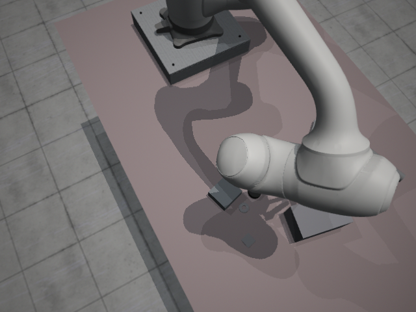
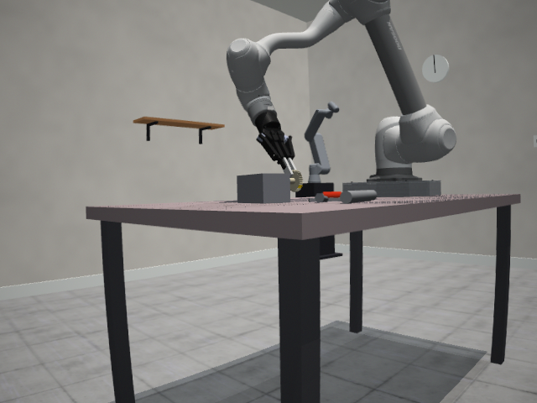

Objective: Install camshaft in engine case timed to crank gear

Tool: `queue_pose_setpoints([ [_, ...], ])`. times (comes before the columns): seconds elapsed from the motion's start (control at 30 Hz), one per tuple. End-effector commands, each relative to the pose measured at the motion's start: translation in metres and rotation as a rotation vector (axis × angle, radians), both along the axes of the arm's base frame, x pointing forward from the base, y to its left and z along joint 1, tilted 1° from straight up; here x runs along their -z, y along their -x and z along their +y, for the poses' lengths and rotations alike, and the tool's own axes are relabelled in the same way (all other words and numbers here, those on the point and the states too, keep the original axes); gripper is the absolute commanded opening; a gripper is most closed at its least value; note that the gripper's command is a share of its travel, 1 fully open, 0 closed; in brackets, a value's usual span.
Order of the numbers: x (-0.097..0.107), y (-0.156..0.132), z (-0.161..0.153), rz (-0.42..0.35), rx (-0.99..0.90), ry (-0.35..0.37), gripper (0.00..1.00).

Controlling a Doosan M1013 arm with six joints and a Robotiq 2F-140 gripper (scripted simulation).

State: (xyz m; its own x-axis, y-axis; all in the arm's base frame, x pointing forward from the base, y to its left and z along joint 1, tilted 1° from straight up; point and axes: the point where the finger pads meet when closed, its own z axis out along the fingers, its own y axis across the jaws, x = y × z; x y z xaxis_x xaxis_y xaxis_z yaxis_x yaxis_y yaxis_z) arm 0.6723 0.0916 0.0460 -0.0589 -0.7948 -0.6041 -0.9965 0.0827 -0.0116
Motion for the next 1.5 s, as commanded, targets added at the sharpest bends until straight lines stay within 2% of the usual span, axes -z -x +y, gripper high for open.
queue_pose_setpoints([
  [0.0, -0.0002, -0.0002, 0.0000, 0.000, 0.000, 0.000, 0.05],
  [1.13, -0.0002, -0.0002, 0.0000, 0.000, 0.000, 0.000, 0.05],
  [1.17, -0.0002, -0.0002, 0.0000, 0.000, 0.000, 0.000, 0.19],
  [1.47, -0.0002, -0.0002, 0.0000, 0.000, 0.000, 0.000, 0.19],
])
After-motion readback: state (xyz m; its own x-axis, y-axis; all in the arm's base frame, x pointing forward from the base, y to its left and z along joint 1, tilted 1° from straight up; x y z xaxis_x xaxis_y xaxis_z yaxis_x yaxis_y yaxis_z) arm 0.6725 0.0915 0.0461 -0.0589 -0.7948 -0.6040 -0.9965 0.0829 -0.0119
